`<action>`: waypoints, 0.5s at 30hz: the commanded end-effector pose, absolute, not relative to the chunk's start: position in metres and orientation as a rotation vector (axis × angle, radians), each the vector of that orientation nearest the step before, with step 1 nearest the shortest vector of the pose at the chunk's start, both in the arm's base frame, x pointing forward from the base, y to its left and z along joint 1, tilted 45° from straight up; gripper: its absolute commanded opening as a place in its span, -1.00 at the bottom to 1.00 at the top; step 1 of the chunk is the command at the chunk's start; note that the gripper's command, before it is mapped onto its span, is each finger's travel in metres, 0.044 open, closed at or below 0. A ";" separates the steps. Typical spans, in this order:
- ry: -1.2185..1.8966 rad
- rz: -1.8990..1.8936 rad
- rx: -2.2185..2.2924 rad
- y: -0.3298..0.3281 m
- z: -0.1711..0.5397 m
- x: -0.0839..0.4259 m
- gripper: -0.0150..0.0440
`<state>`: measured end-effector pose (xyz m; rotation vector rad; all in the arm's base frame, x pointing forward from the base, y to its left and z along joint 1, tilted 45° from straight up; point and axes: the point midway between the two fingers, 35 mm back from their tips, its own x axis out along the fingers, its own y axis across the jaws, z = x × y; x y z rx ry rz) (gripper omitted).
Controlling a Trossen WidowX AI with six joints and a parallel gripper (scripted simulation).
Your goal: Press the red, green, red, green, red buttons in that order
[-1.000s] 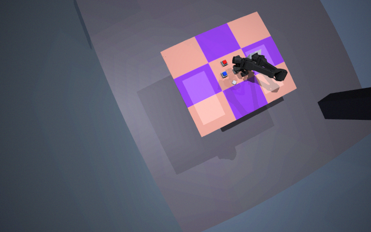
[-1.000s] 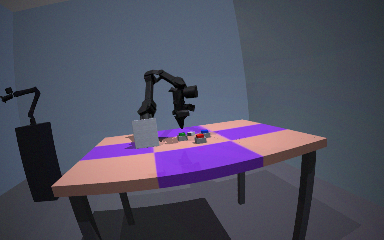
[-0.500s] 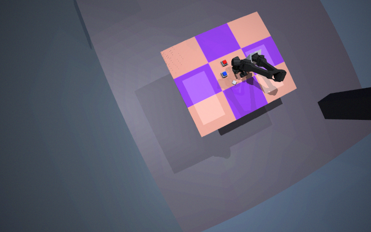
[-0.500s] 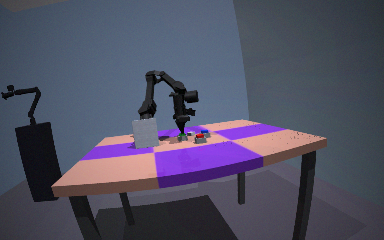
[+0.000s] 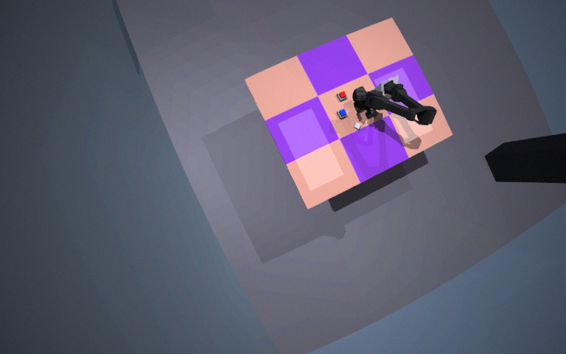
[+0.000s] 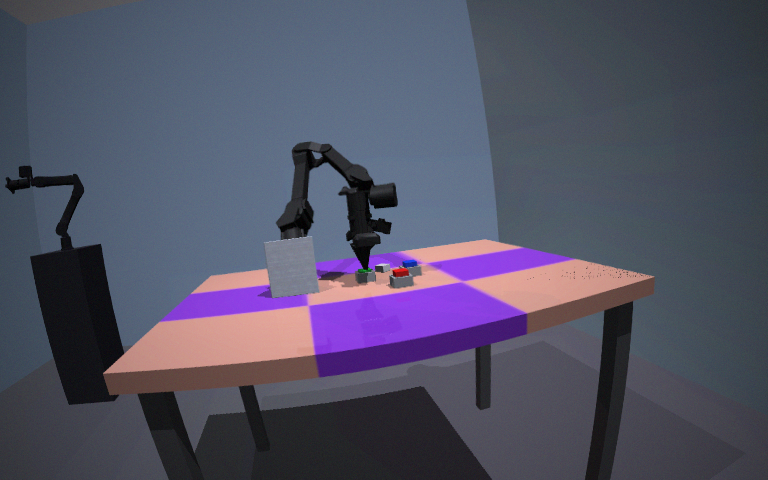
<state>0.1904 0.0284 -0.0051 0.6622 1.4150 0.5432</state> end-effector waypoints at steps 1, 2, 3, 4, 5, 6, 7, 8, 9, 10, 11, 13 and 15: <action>1.421 0.543 0.672 0.030 -0.006 0.188 -0.42; 1.421 0.543 0.672 0.030 -0.006 0.188 -0.42; 1.421 0.543 0.672 0.030 -0.006 0.188 -0.42; 1.421 0.543 0.672 0.030 -0.006 0.188 -0.42; 1.416 0.543 0.663 0.027 -0.004 0.190 -0.42; 1.417 0.542 0.664 0.023 0.000 0.190 -0.42; 1.419 0.541 0.666 0.017 0.006 0.188 -0.42; 1.421 0.541 0.668 0.010 0.013 0.187 -0.42; 1.422 0.541 0.670 0.007 0.017 0.185 -0.42; 1.422 0.542 0.671 0.006 0.018 0.185 -0.42; 1.422 0.542 0.671 0.006 0.018 0.185 -0.42; 1.422 0.541 0.671 0.004 0.020 0.185 -0.42; 1.423 0.537 0.669 -0.011 0.033 0.185 -0.42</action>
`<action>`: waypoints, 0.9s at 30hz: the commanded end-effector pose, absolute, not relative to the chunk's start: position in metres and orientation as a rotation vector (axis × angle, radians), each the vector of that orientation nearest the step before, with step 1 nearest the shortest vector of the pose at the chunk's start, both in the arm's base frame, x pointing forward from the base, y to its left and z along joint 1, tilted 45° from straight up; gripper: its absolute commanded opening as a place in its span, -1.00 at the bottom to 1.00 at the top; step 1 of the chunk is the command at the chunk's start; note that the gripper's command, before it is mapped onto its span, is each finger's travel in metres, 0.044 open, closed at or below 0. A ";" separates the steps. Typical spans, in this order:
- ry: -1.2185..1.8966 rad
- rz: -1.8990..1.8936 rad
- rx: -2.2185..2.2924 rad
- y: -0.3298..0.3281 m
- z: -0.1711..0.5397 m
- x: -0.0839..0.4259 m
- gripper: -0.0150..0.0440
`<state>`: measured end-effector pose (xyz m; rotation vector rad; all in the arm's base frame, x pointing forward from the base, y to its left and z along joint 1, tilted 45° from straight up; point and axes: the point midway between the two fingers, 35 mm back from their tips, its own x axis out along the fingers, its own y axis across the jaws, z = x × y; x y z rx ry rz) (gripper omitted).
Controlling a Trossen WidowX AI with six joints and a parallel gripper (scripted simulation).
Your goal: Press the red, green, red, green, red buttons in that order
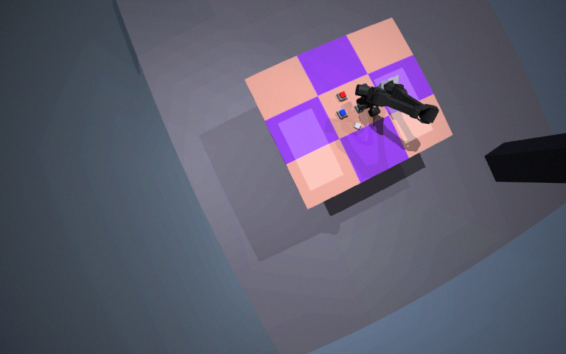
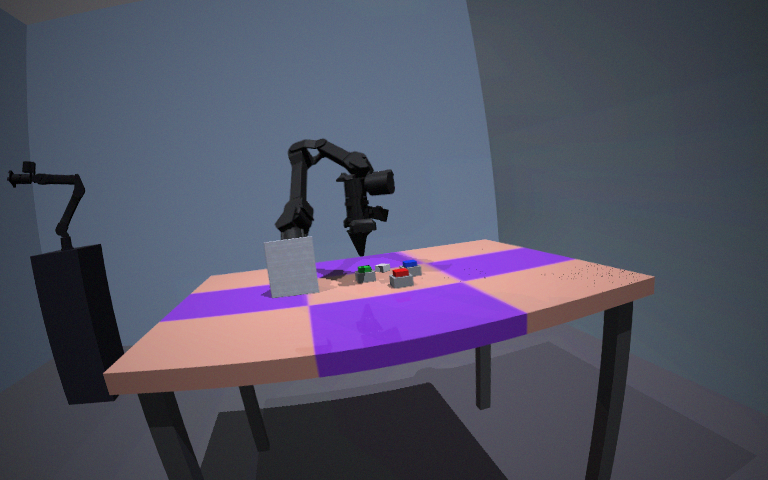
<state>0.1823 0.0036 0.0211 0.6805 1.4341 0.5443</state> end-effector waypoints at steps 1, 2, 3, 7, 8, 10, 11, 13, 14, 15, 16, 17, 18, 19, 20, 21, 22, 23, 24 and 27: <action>1.424 0.536 0.668 -0.023 0.044 0.184 -0.42; 1.424 0.537 0.669 -0.031 0.054 0.182 -0.42; 1.424 0.539 0.670 -0.037 0.060 0.180 -0.42; 1.424 0.539 0.670 -0.038 0.062 0.180 -0.42; 1.424 0.539 0.670 -0.040 0.061 0.181 -0.42; 1.423 0.539 0.669 -0.051 0.055 0.190 -0.42; 1.423 0.538 0.668 -0.059 0.050 0.197 -0.42; 1.422 0.537 0.666 -0.076 0.038 0.210 -0.42; 1.422 0.537 0.666 -0.084 0.031 0.216 -0.42; 1.421 0.536 0.665 -0.092 0.024 0.222 -0.42; 1.421 0.536 0.664 -0.100 0.016 0.227 -0.42; 1.421 0.536 0.663 -0.108 0.007 0.232 -0.42; 1.420 0.536 0.663 -0.115 -0.002 0.237 -0.42; 1.420 0.535 0.662 -0.122 -0.010 0.241 -0.42; 1.420 0.535 0.662 -0.125 -0.014 0.243 -0.42; 1.420 0.535 0.662 -0.127 -0.016 0.244 -0.42; 1.420 0.535 0.662 -0.127 -0.016 0.244 -0.42; 1.420 0.535 0.662 -0.127 -0.016 0.244 -0.42; 1.420 0.535 0.662 -0.127 -0.016 0.244 -0.42; 1.419 0.535 0.662 -0.120 -0.024 0.245 -0.42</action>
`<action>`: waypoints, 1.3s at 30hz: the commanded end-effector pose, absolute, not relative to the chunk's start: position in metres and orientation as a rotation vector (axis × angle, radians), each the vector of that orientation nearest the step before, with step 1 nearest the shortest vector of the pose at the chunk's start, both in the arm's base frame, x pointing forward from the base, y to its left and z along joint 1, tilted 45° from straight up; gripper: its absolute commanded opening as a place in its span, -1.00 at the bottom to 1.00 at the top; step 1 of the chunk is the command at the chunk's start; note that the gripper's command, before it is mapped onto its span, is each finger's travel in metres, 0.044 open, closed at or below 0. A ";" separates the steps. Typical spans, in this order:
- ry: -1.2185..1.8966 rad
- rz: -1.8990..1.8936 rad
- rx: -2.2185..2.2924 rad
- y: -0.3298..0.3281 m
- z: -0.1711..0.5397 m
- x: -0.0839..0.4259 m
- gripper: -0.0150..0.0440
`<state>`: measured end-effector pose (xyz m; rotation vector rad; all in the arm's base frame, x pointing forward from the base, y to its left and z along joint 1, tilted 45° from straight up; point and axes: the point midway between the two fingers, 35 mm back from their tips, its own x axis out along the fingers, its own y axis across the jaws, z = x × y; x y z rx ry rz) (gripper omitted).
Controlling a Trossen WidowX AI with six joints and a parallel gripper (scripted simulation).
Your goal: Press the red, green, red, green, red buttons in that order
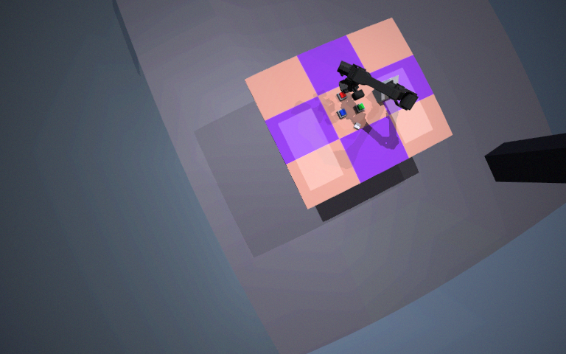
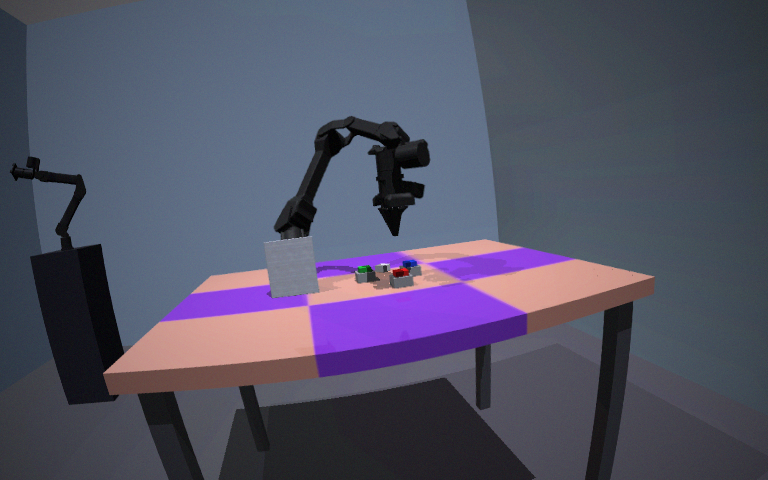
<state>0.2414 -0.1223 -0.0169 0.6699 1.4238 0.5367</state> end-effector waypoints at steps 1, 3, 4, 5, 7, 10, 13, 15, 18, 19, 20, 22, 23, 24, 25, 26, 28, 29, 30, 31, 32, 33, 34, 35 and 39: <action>1.419 0.535 0.661 -0.111 -0.033 0.247 -0.42; 1.418 0.536 0.662 -0.091 -0.053 0.249 -0.42; 1.418 0.537 0.663 -0.085 -0.058 0.249 -0.42; 1.418 0.537 0.663 -0.083 -0.060 0.249 -0.42; 1.418 0.537 0.663 -0.083 -0.060 0.249 -0.42; 1.418 0.537 0.663 -0.082 -0.062 0.250 -0.42; 1.418 0.537 0.663 -0.078 -0.065 0.250 -0.42; 1.418 0.537 0.663 -0.076 -0.068 0.251 -0.42; 1.418 0.538 0.663 -0.072 -0.071 0.251 -0.42; 1.418 0.538 0.663 -0.071 -0.072 0.251 -0.42; 1.418 0.538 0.663 -0.070 -0.073 0.251 -0.42; 1.417 0.538 0.664 -0.068 -0.076 0.252 -0.42; 1.417 0.538 0.664 -0.067 -0.077 0.252 -0.42; 1.417 0.538 0.664 -0.065 -0.078 0.252 -0.42; 1.417 0.538 0.664 -0.064 -0.079 0.252 -0.42; 1.417 0.538 0.664 -0.063 -0.080 0.252 -0.42; 1.417 0.539 0.664 -0.061 -0.082 0.252 -0.42; 1.417 0.539 0.664 -0.060 -0.083 0.252 -0.42; 1.417 0.539 0.664 -0.059 -0.084 0.252 -0.42; 1.417 0.539 0.664 -0.059 -0.084 0.252 -0.42; 1.417 0.539 0.664 -0.059 -0.084 0.252 -0.42; 1.417 0.539 0.664 -0.059 -0.084 0.252 -0.42; 1.417 0.539 0.664 -0.059 -0.084 0.252 -0.42; 1.417 0.539 0.664 -0.059 -0.084 0.252 -0.42; 1.417 0.539 0.664 -0.059 -0.084 0.252 -0.42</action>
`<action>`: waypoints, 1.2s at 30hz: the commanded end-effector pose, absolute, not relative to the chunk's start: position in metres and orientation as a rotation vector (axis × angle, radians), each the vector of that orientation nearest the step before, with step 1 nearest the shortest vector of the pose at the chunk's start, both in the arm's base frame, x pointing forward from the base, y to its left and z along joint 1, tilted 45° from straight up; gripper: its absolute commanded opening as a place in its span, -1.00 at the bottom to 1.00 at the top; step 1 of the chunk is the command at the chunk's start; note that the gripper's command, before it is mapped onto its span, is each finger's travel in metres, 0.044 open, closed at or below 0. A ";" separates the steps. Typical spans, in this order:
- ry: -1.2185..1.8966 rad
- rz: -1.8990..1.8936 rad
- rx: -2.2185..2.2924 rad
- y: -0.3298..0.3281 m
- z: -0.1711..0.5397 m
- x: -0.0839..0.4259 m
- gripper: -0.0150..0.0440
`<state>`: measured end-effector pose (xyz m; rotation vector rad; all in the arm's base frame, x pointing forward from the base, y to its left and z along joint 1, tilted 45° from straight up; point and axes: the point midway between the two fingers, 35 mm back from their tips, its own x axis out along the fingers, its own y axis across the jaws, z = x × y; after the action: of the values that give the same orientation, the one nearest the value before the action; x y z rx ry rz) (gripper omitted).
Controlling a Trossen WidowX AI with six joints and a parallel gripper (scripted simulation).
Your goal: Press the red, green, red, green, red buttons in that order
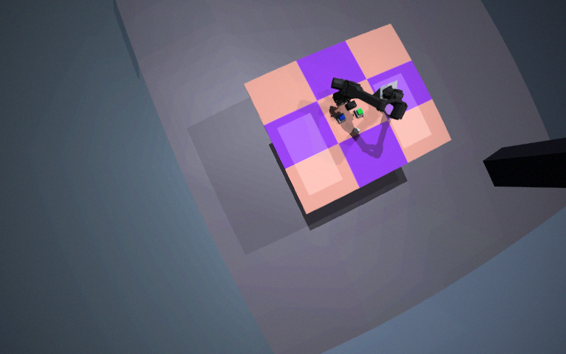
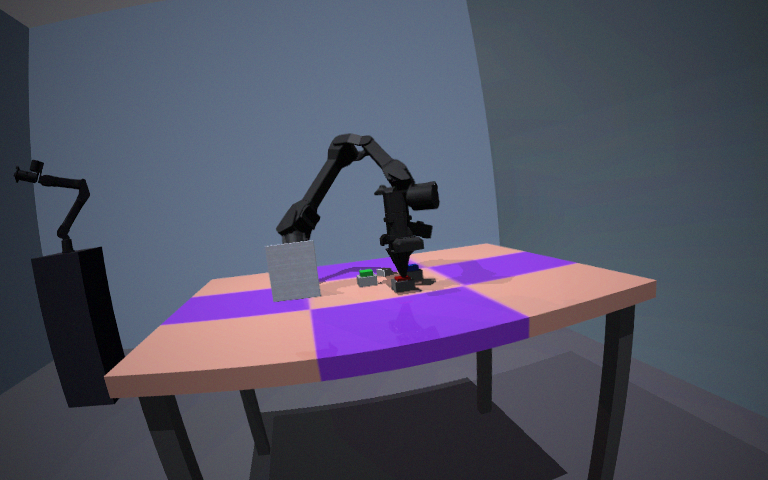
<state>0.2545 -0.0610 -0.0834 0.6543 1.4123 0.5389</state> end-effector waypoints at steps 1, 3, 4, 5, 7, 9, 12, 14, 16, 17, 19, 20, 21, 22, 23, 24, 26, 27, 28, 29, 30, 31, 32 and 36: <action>1.417 0.539 0.664 -0.059 -0.084 0.252 -0.42; 1.417 0.539 0.664 -0.059 -0.084 0.252 -0.42; 1.417 0.539 0.664 -0.059 -0.084 0.252 -0.42; 1.417 0.539 0.664 -0.059 -0.084 0.252 -0.42; 1.417 0.539 0.664 -0.059 -0.084 0.252 -0.42; 1.417 0.539 0.664 -0.059 -0.084 0.252 -0.42; 1.417 0.537 0.660 -0.076 -0.068 0.251 -0.42; 1.418 0.537 0.663 -0.083 -0.060 0.249 -0.42; 1.418 0.537 0.663 -0.083 -0.060 0.249 -0.42; 1.418 0.537 0.663 -0.083 -0.060 0.249 -0.42; 1.418 0.536 0.662 -0.091 -0.053 0.249 -0.42; 1.419 0.535 0.662 -0.100 -0.045 0.249 -0.42; 1.419 0.535 0.661 -0.111 -0.033 0.247 -0.42; 1.419 0.535 0.662 -0.120 -0.024 0.245 -0.42; 1.420 0.535 0.662 -0.125 -0.018 0.244 -0.42; 1.420 0.535 0.662 -0.127 -0.016 0.244 -0.42; 1.420 0.535 0.662 -0.127 -0.016 0.244 -0.42; 1.420 0.535 0.662 -0.127 -0.016 0.244 -0.42; 1.420 0.535 0.662 -0.125 -0.014 0.243 -0.42; 1.420 0.535 0.662 -0.122 -0.010 0.241 -0.42; 1.420 0.536 0.663 -0.115 -0.002 0.237 -0.42; 1.421 0.536 0.663 -0.108 0.007 0.232 -0.42; 1.421 0.536 0.664 -0.100 0.016 0.227 -0.42; 1.423 0.538 0.667 -0.067 0.044 0.204 -0.42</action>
<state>0.2198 -0.0880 0.0294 0.6534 1.4165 0.5355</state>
